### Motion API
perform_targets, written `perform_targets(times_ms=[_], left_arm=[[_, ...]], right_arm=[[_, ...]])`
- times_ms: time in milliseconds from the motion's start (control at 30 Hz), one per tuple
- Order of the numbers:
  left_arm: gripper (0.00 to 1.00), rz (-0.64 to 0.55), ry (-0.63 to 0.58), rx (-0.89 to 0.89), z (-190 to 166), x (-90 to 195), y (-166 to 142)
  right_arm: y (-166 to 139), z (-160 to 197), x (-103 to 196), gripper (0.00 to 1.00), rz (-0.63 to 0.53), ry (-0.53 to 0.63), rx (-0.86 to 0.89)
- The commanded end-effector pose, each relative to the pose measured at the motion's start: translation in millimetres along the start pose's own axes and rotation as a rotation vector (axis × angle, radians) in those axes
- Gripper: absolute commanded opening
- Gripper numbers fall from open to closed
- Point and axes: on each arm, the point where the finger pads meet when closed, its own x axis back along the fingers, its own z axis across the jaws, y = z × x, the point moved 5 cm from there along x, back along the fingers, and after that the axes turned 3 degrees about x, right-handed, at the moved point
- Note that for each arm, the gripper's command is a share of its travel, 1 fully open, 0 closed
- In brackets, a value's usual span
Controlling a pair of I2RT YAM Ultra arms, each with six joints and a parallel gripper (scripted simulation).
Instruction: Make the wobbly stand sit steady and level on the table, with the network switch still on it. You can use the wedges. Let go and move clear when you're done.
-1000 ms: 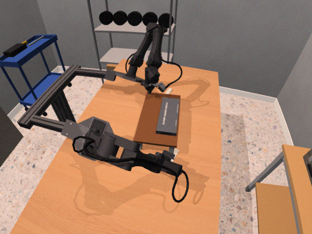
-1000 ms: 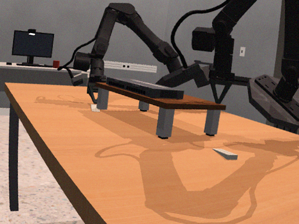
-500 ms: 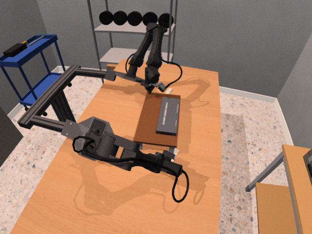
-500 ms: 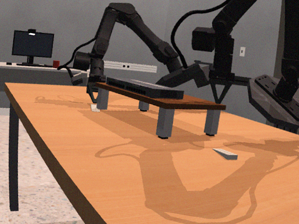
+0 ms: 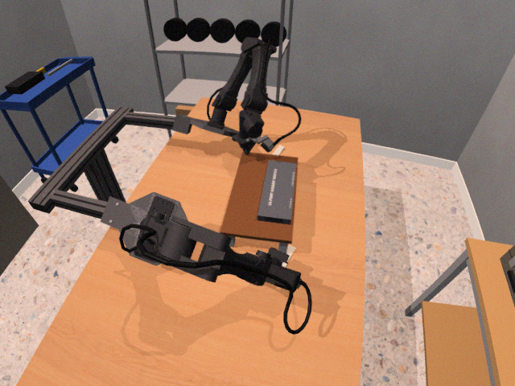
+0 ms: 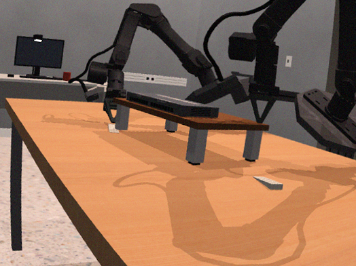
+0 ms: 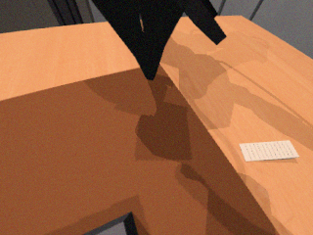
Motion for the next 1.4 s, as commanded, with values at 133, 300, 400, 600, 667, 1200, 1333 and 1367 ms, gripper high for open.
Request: perform_targets(times_ms=[133, 300, 400, 600, 667, 1200, 1333, 1367], left_arm=[[0.0, -0.052, 0.002, 0.003, -0.8, 6.4, 6.8], [0.0, -0.052, 0.002, 0.003, -0.8, 6.4, 6.8], [0.0, -0.052, 0.002, 0.003, -0.8, 6.4, 6.8], [0.0, -0.052, 0.002, 0.003, -0.8, 6.4, 6.8], [0.0, -0.052, 0.002, 0.003, -0.8, 6.4, 6.8], [0.0, -0.052, 0.002, 0.003, -0.8, 6.4, 6.8], [0.0, -0.062, -0.008, 0.02, -0.8, 22.0, 15.8], [0.0, -0.039, -0.021, 0.013, -2.6, 21.9, 10.3]], right_arm=[[14.8, 14.0, 10.0, 0.0, -0.046, 0.034, 0.042], [14.5, 14.0, 9.9, 0.0, -0.046, 0.034, 0.042], [6.2, 9.0, 4.2, 0.0, -0.019, 0.029, 0.029], [16.2, 31.5, 37.9, 0.0, -0.019, -0.003, -0.012], [17.3, 35.7, 43.6, 0.0, -0.028, -0.004, -0.01], [21.4, 48.3, 55.1, 0.0, -0.062, 0.029, 0.033], [23.7, 48.3, 53.9, 0.0, -0.073, 0.03, 0.035], [23.7, 48.3, 53.9, 0.0, -0.073, 0.03, 0.035]])
